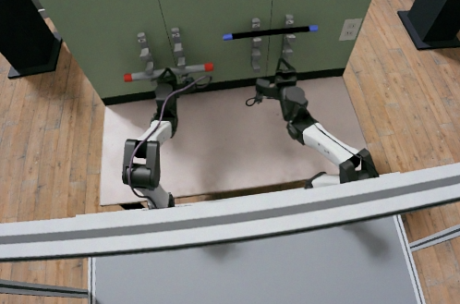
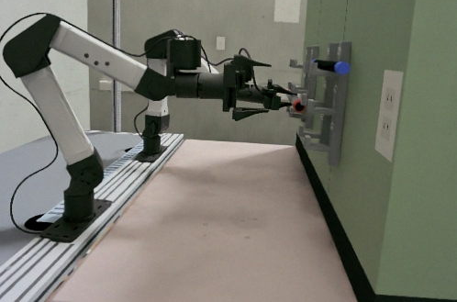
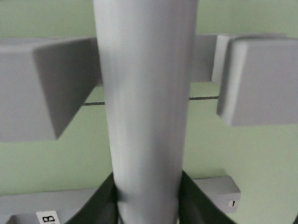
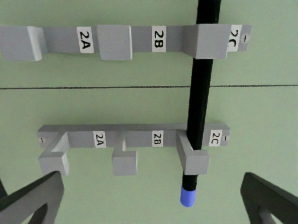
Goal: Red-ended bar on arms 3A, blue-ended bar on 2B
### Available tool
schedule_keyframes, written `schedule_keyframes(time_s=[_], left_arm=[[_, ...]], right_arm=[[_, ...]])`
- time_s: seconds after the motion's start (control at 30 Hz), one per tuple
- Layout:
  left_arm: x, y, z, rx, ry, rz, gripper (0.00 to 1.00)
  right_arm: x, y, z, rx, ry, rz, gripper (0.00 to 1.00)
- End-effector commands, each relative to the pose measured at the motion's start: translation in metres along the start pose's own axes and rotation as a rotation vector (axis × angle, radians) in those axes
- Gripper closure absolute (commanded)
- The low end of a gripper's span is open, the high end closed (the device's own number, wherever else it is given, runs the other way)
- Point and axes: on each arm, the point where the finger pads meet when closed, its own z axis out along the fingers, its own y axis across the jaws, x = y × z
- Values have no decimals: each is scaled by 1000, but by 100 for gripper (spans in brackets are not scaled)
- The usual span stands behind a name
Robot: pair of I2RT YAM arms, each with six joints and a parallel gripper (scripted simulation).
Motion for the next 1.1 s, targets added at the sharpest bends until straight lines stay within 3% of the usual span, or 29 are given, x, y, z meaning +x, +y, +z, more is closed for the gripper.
schedule_keyframes(time_s=[0.0,1.07], left_arm=[[4,30,9,-80,6,-12,100],[8,26,21,-80,6,-12,100]], right_arm=[[-2,11,-1,-16,-1,-11,0],[-2,11,-1,-16,-1,-11,0]])
